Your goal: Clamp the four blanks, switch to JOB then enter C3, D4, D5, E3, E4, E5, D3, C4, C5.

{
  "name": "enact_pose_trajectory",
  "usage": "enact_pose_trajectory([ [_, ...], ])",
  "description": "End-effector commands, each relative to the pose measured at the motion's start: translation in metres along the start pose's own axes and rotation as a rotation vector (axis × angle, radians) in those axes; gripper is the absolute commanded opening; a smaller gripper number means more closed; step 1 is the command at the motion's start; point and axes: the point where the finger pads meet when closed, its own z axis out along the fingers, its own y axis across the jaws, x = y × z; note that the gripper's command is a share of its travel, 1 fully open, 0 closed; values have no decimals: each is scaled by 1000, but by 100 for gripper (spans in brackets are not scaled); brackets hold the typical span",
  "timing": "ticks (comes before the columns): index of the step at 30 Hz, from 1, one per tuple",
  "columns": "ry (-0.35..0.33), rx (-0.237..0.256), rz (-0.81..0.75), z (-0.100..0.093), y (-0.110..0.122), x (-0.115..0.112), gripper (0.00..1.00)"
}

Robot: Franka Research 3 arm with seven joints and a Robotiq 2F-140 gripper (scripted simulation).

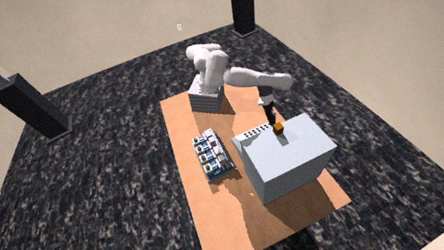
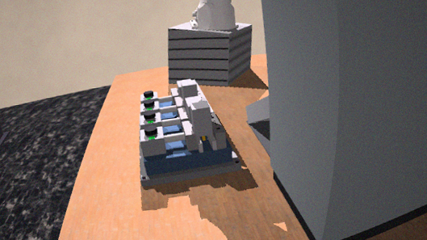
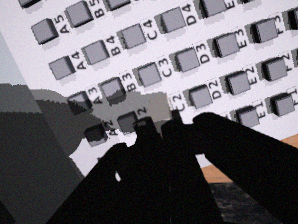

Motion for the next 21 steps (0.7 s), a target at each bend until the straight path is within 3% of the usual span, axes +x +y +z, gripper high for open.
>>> enact_pose_trajectory([
  [1, -4, 0, -4, 2, 0, -1, 0],
  [21, -4, 0, -4, -2, 0, -1, 0],
])
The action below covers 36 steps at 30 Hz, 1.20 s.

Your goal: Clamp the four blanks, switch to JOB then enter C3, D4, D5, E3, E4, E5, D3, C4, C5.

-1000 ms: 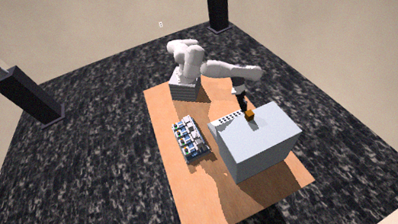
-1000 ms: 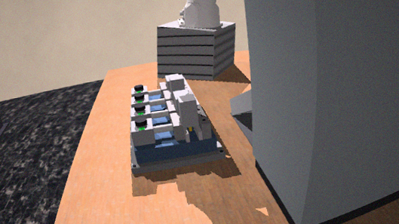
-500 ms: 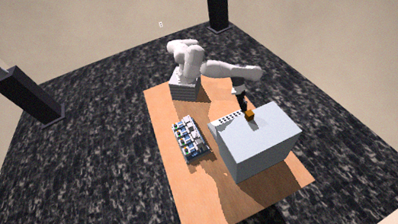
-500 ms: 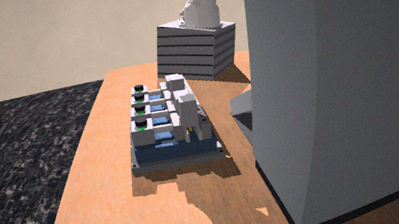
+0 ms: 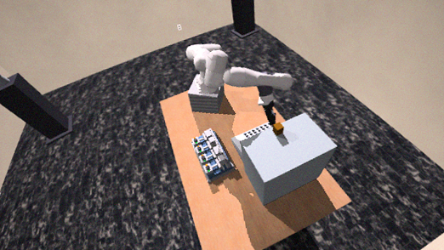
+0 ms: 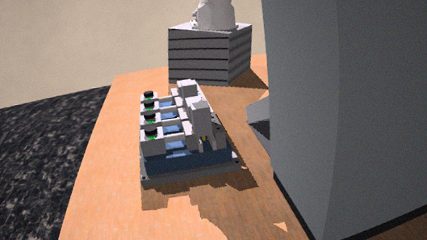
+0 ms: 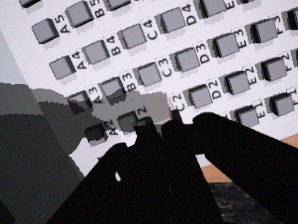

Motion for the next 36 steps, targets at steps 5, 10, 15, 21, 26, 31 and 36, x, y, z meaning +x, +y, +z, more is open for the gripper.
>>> enact_pose_trajectory([
  [5, -4, 0, -3, -7, 0, -1, 0],
  [10, -4, 0, -3, -16, 0, -1, 0],
  [15, -4, 0, -3, -25, 0, -1, 0],
  [21, -4, 0, -3, -30, 0, -1, 0],
  [26, -4, 0, -3, -33, 0, -1, 0],
  [31, -4, 0, -3, -34, 0, -1, 0],
  [36, -4, 0, -3, -34, -4, 3, 0],
])
